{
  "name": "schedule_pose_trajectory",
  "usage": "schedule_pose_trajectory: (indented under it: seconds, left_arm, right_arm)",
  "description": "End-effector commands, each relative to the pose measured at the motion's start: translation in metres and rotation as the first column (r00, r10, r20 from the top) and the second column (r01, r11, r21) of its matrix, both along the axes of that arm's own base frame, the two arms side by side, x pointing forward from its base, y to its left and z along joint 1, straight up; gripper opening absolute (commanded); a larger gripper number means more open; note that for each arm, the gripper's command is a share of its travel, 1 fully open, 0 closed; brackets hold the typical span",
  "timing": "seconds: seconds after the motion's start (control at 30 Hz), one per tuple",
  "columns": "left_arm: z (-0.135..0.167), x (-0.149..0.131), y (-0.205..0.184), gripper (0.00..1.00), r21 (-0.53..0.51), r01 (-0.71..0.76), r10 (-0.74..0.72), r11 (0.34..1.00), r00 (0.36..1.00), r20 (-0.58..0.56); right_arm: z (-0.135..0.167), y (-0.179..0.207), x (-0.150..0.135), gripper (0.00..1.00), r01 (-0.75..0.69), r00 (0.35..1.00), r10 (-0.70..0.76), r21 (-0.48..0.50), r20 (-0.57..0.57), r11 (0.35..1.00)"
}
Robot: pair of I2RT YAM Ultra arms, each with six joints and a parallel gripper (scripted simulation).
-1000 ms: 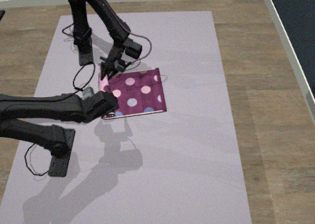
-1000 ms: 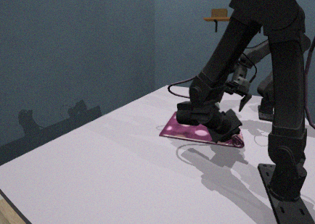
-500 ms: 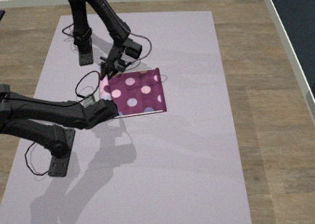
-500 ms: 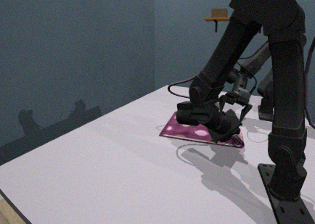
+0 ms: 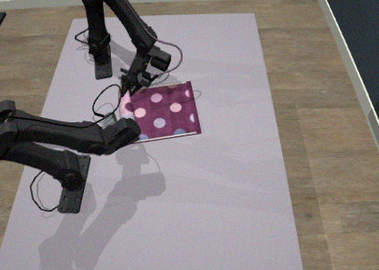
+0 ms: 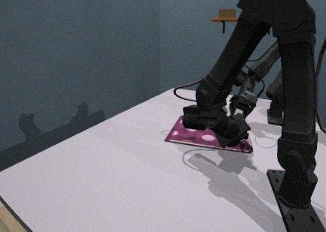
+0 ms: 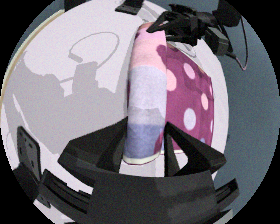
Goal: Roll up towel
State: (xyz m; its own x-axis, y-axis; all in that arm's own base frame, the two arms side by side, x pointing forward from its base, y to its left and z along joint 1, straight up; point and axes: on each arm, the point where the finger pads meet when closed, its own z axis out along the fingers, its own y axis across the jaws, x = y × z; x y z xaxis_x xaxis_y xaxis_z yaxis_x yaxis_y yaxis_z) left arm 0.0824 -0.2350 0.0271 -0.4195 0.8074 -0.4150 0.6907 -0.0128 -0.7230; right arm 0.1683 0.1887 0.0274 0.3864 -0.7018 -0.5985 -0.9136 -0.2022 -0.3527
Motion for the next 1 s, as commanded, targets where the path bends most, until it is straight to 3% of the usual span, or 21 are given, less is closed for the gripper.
schedule_pose_trajectory:
  seconds: [0.0,0.47,0.87,0.97]
  left_arm:
    - [-0.0018,0.0063,-0.0013,0.21,-0.007,0.006,-0.006,1.0,1.0,0.023]
    - [-0.0018,0.0063,-0.0013,0.21,-0.007,0.006,-0.006,1.0,1.0,0.023]
    - [-0.0018,0.0063,-0.0013,0.21,-0.007,0.006,-0.006,1.0,1.0,0.023]
    - [-0.0005,0.0063,-0.0013,0.34,-0.007,0.006,-0.006,1.0,1.0,0.023]
  right_arm:
    - [-0.0035,0.0022,-0.0029,0.38,-0.006,1.0,0.006,0.001,-0.012,1.0]
    - [-0.0035,0.0022,-0.0029,0.26,-0.006,1.0,0.006,0.001,-0.012,1.0]
    - [-0.0035,0.0022,-0.0029,0.22,-0.006,1.0,0.006,0.001,-0.012,1.0]
    - [-0.0035,0.0022,-0.0029,0.22,-0.006,1.0,0.006,0.001,-0.012,1.0]
